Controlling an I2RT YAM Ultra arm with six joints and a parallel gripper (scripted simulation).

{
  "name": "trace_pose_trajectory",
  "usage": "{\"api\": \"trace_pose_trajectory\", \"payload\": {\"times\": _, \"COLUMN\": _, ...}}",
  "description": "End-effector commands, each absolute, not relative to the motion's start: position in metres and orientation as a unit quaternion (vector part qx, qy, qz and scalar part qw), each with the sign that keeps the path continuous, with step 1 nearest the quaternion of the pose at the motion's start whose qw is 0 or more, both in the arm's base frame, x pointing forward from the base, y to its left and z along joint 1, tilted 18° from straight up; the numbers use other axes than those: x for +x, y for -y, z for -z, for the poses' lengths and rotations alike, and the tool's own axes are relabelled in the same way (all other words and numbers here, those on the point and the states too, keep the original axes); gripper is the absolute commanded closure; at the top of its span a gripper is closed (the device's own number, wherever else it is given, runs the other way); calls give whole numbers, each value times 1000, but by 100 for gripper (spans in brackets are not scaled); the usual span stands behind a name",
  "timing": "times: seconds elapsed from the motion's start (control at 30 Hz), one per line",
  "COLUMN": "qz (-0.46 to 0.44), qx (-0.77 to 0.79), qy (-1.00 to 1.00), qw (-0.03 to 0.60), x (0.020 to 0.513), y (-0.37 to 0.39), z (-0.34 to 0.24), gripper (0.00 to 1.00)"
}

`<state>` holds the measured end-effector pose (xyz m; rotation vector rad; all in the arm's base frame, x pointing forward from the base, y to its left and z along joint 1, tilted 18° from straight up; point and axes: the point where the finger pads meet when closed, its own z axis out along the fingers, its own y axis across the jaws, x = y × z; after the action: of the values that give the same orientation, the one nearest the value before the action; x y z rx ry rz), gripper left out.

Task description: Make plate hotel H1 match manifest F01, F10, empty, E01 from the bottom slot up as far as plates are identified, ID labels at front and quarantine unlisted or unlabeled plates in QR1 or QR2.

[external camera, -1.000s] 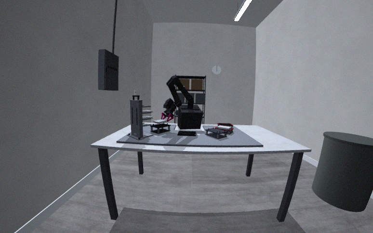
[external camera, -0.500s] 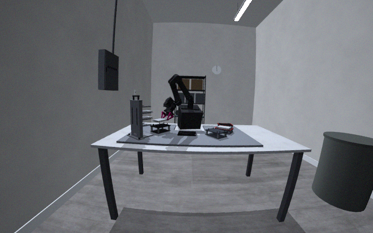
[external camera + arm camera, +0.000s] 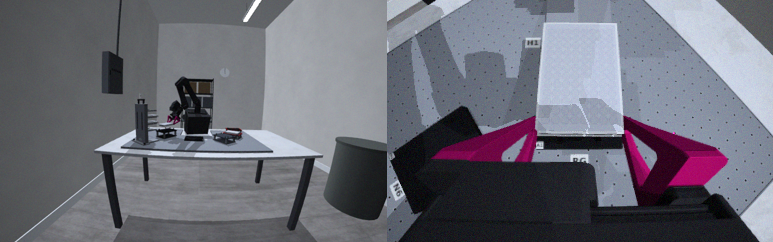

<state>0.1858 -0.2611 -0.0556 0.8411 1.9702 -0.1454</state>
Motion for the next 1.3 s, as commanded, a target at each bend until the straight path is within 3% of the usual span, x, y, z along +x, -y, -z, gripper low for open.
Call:
{"api": "trace_pose_trajectory", "payload": {"times": 0.0, "qz": 63, "qx": 341, "qy": -805, "qw": 482, "x": 187, "y": 264, "z": 53, "gripper": 14}}
{"api": "trace_pose_trajectory", "payload": {"times": 1.27, "qz": 63, "qx": 341, "qy": -804, "qw": 482, "x": 213, "y": 286, "z": 46, "gripper": 14}}
